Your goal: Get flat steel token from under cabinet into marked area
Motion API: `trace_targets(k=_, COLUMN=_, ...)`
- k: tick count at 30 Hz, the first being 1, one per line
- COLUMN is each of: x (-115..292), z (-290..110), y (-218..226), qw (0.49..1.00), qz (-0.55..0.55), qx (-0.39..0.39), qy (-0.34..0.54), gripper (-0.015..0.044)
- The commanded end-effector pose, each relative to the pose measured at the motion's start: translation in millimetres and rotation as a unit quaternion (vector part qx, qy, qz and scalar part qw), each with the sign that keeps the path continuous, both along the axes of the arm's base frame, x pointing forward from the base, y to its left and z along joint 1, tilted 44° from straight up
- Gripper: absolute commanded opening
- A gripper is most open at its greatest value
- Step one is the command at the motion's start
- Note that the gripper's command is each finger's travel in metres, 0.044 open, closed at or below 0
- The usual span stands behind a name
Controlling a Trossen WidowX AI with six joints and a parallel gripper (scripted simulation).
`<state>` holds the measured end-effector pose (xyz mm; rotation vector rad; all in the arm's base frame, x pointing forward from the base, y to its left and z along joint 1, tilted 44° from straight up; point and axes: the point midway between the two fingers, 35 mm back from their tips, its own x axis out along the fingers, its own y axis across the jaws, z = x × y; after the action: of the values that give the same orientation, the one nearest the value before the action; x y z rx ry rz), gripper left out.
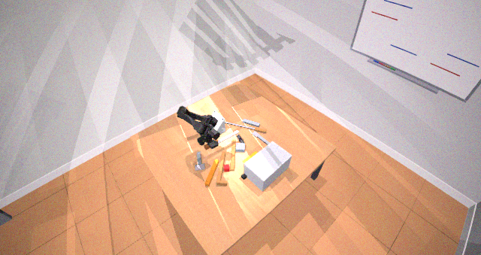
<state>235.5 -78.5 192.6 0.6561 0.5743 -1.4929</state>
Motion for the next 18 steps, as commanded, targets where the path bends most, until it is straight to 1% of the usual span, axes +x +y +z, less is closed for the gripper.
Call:
trace_targets(k=1, x=0.4, z=1.1, y=1.6, qw=1.0, qz=-0.011, qx=0.007, qy=-0.014, gripper=0.0)
trace_targets(k=18, x=0.2, z=1.3, y=1.5, qw=0.996, qz=-0.059, qx=0.007, qy=-0.061, gripper=0.0)
